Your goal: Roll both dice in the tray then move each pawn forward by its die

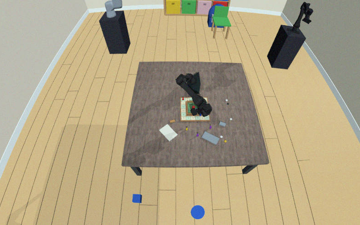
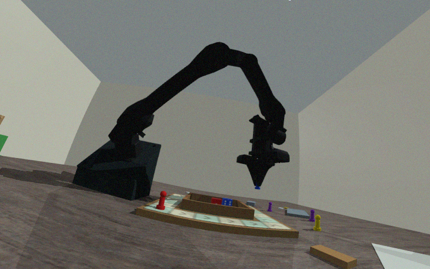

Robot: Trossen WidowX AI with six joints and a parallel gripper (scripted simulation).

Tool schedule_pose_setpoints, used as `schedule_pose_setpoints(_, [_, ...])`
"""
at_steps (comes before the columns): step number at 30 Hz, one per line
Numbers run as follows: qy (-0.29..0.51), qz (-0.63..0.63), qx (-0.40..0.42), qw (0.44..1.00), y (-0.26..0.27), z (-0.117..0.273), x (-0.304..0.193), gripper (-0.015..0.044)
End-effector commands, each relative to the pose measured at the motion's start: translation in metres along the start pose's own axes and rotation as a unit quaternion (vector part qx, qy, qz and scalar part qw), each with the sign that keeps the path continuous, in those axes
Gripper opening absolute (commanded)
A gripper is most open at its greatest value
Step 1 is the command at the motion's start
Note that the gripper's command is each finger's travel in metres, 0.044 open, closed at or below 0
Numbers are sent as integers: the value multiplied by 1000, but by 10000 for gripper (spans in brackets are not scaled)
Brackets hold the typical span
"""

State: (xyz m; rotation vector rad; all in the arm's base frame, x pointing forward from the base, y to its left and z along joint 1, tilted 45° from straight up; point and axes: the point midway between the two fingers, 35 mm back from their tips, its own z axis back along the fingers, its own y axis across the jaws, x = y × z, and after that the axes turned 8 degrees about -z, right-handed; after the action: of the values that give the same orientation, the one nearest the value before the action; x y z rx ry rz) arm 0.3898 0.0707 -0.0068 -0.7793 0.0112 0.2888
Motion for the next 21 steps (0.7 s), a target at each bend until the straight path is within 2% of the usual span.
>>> schedule_pose_setpoints(1, [2, 1, 0, 1000, 29, -14, -1, 0])
schedule_pose_setpoints(6, [2, 1, 0, 1000, 30, -18, -1, 0])
schedule_pose_setpoints(13, [2, 1, -1, 1000, 30, -48, -2, 0])
schedule_pose_setpoints(21, [2, 1, -1, 1000, 30, -52, -2, 0])
